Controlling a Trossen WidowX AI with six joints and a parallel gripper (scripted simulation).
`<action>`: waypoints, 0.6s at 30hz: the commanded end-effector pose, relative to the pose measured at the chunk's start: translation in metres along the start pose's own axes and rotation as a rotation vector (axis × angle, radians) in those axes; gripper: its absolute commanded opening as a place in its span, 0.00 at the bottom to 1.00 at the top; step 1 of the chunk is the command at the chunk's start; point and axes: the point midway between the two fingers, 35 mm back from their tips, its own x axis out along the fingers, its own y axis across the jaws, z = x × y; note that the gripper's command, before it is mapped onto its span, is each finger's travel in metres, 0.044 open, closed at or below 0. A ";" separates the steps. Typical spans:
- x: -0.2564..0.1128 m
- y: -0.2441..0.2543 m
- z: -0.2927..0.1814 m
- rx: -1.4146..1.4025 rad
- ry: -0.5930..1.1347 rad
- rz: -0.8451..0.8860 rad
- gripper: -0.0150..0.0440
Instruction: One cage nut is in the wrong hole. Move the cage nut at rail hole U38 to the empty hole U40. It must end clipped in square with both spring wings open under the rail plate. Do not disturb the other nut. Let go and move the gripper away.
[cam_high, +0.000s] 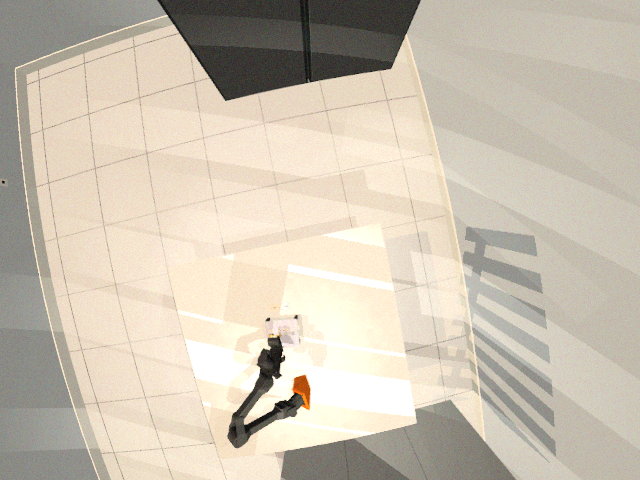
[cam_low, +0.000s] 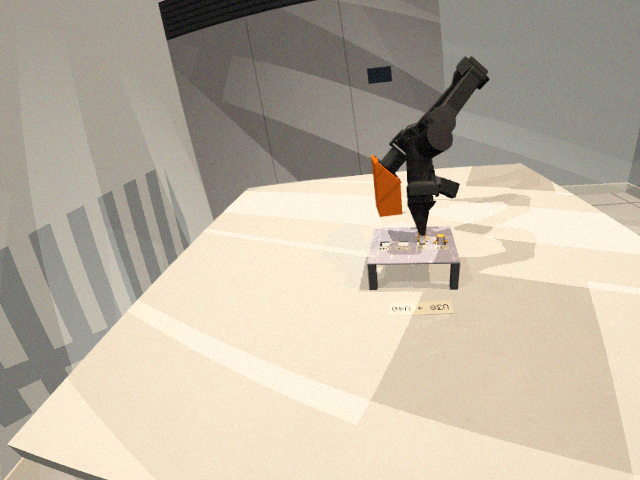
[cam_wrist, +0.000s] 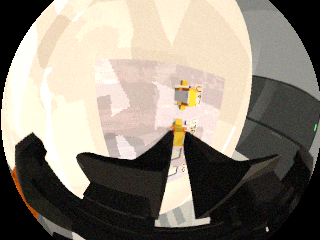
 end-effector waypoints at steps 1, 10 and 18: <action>0.000 0.000 -0.001 0.002 0.005 -0.007 0.31; 0.000 0.000 -0.001 0.002 0.005 -0.018 0.31; 0.000 0.000 -0.001 0.003 0.005 -0.024 0.31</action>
